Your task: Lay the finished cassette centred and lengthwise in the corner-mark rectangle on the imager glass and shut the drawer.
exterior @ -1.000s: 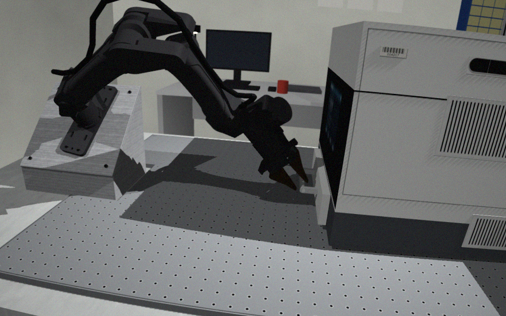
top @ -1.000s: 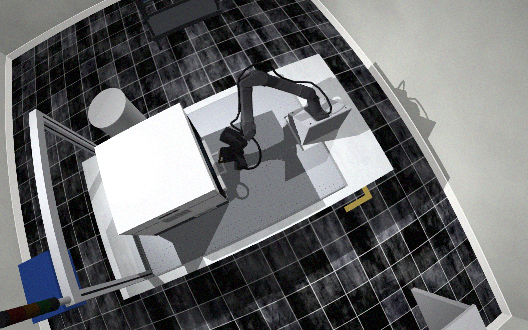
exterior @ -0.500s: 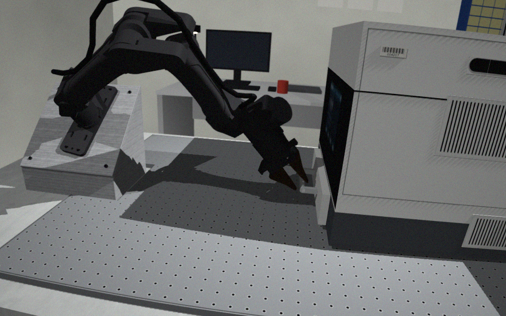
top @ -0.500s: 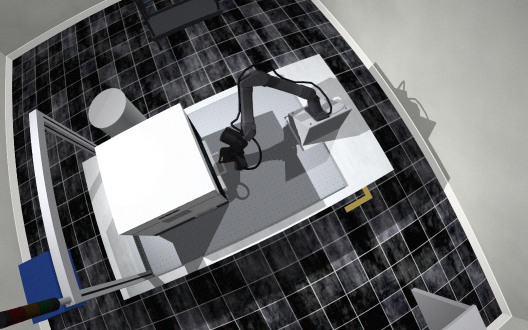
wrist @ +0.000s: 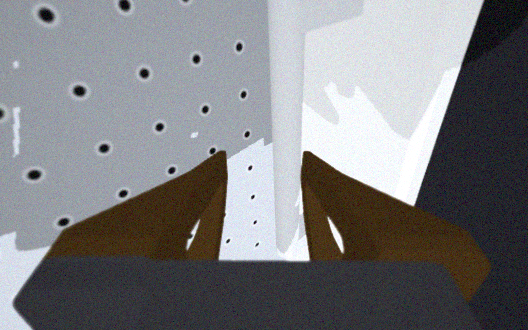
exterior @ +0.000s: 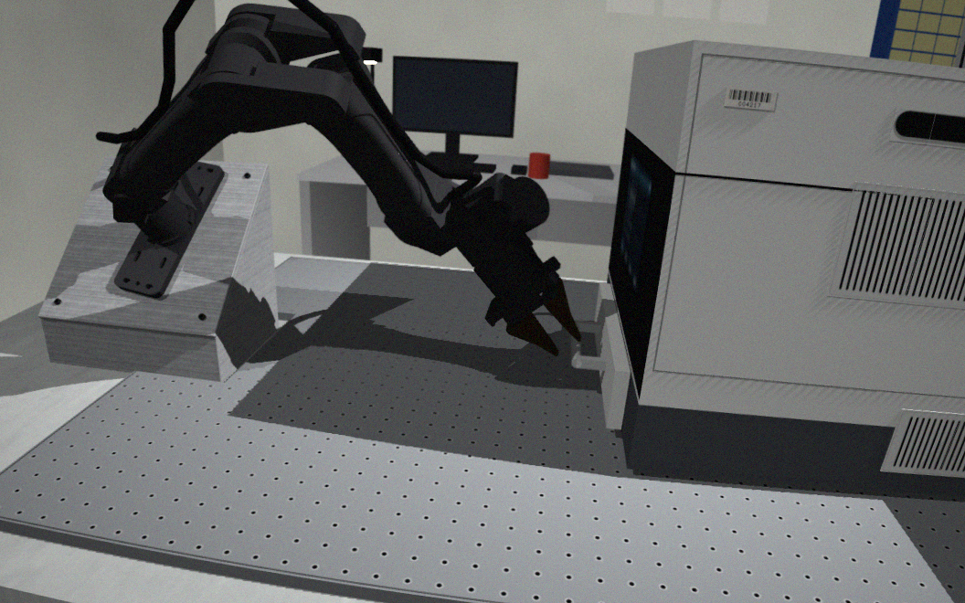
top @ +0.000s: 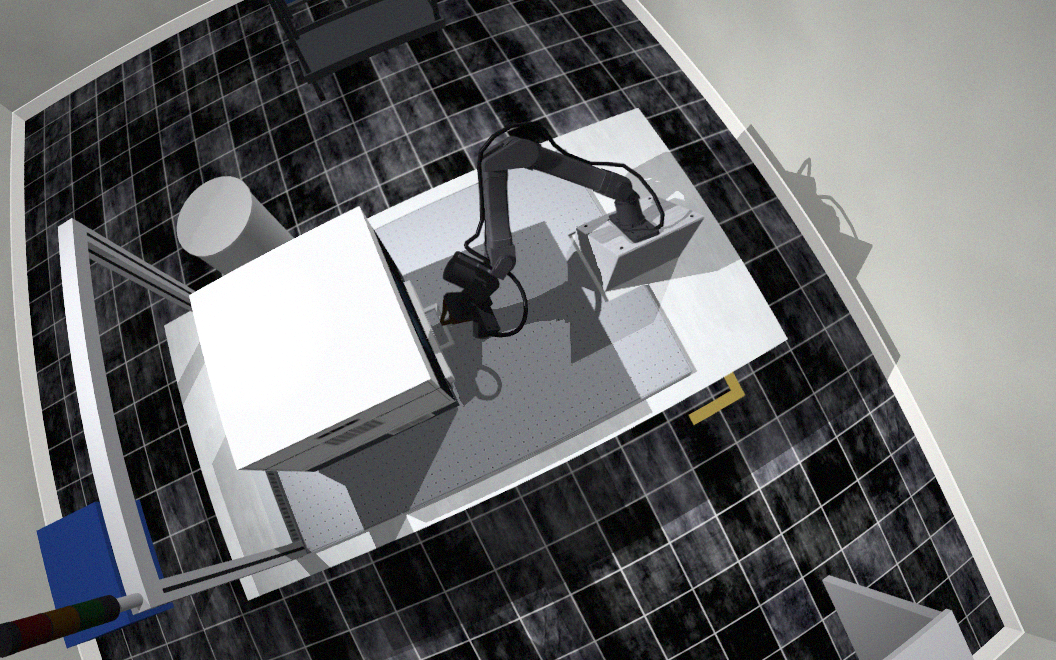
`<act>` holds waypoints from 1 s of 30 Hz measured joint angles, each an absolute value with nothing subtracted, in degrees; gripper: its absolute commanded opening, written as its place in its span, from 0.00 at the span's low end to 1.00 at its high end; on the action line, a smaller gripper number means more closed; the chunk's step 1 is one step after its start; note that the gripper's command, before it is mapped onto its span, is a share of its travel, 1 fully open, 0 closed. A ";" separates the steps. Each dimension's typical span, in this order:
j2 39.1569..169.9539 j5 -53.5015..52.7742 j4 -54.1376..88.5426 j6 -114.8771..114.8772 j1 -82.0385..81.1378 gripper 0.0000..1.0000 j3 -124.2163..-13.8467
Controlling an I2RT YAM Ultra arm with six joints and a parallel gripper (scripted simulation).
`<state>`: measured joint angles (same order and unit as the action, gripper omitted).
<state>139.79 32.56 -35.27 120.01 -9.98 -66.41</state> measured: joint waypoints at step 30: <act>134.10 34.65 -36.12 120.01 -12.58 0.35 -58.59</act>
